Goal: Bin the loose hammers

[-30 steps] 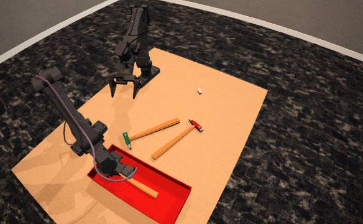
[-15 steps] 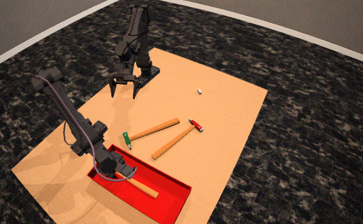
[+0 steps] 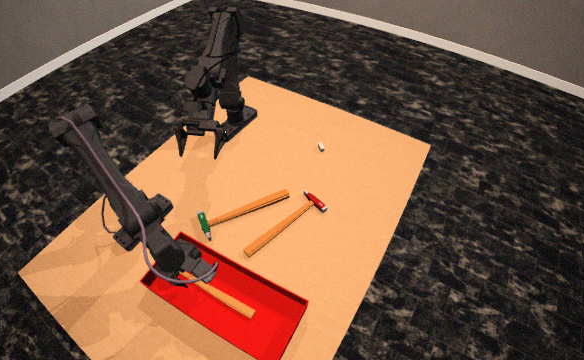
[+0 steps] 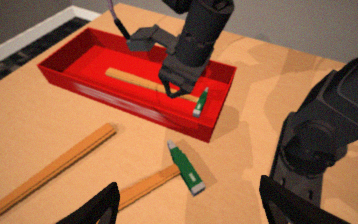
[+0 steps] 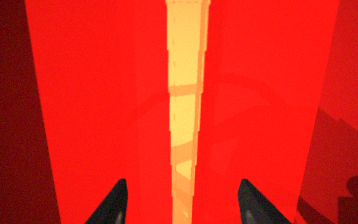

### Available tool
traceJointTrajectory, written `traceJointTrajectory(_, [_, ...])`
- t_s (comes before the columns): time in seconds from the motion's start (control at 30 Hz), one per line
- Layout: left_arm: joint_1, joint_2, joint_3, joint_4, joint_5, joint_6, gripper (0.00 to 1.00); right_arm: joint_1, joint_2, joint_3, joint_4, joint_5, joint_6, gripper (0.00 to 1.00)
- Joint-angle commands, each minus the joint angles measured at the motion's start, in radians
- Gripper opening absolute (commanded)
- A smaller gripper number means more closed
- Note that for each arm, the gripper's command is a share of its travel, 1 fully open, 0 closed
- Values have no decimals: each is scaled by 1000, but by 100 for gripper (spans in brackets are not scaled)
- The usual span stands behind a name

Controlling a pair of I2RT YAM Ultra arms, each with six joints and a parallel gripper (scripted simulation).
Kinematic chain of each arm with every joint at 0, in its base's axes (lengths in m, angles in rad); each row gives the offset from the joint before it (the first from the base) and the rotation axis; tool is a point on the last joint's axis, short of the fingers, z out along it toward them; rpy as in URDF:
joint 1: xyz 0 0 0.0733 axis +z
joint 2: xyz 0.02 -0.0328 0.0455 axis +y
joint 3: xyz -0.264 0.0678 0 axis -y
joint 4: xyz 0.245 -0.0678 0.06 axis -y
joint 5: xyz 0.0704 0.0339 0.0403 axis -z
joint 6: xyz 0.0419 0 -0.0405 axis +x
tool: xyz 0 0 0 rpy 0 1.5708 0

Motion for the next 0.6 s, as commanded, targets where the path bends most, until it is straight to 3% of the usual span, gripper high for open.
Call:
traceJointTrajectory(0.0, [3,3,9,15,2,3,100,-12,-44,44,-67,-12,-11,81])
traceJointTrajectory(0.07, [3,3,9,15,2,3,100,-16,-78,64,-120,-13,-15,100])
traceJointTrajectory(0.3, [3,3,9,15,2,3,100,-30,-129,105,-248,-16,-29,100])
traceJointTrajectory(0.57, [3,12,9,9,10,3,100,-37,-113,101,-249,-7,-20,100])
